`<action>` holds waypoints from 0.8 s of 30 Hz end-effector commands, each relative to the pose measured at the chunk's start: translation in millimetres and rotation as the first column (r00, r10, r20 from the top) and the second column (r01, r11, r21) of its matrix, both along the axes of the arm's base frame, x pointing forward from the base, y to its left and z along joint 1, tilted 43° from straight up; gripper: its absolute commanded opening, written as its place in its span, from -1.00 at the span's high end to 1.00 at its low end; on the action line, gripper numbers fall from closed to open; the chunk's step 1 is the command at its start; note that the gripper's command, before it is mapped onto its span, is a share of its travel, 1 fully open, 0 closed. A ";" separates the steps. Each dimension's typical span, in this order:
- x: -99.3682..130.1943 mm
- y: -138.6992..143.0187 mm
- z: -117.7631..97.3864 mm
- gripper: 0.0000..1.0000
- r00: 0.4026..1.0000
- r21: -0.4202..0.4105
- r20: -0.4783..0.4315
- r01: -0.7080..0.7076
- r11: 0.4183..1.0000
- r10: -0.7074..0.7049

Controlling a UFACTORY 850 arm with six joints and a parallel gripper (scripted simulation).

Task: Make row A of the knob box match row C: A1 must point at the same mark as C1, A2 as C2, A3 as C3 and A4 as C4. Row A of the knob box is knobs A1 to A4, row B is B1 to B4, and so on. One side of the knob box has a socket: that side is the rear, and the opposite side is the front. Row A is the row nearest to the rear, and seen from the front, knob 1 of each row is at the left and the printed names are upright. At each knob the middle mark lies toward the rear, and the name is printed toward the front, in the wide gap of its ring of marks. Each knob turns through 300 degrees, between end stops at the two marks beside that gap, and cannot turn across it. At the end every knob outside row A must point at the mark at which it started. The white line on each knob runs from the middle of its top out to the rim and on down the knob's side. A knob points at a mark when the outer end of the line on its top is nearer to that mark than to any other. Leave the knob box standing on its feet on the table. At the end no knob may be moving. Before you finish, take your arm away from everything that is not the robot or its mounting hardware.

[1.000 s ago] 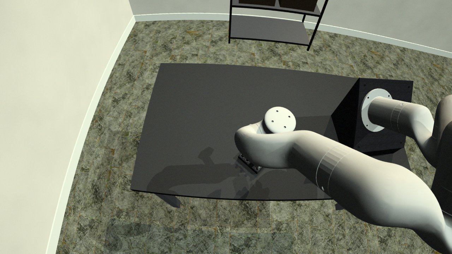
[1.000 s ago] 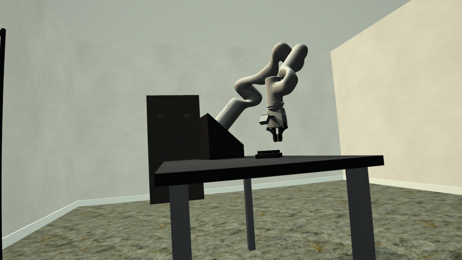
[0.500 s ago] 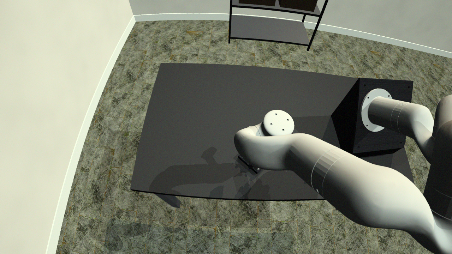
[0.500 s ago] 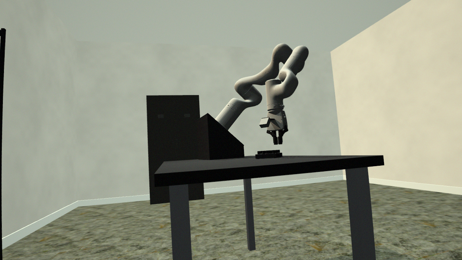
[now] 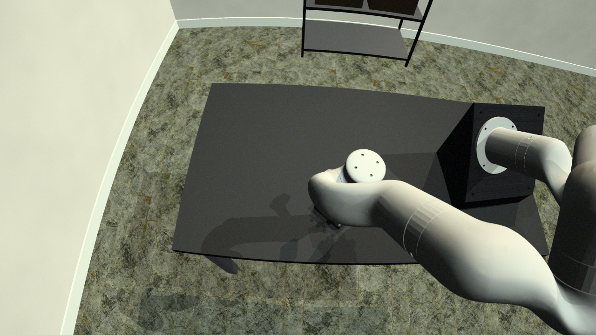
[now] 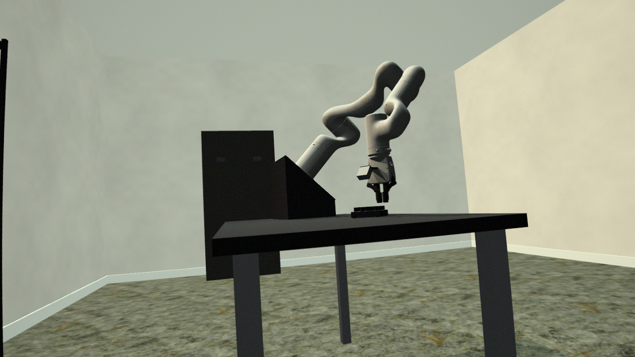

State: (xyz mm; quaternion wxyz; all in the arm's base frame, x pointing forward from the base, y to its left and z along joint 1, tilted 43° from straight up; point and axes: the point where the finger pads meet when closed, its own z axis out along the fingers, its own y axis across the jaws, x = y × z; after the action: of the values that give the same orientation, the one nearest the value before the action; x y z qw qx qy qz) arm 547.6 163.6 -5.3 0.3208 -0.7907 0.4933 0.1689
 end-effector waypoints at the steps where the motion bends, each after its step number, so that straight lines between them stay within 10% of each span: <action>1: 1.0 1.4 -1.5 0.61 1.000 0.000 0.001 0.001 1.000 -0.001; 24: 1.3 4.7 -5.1 0.61 1.000 0.000 0.001 0.001 1.000 -0.001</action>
State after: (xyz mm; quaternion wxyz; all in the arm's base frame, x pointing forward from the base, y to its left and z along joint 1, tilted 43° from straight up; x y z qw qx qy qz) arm 548.2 168.8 -10.8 0.3209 -0.7907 0.4933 0.1688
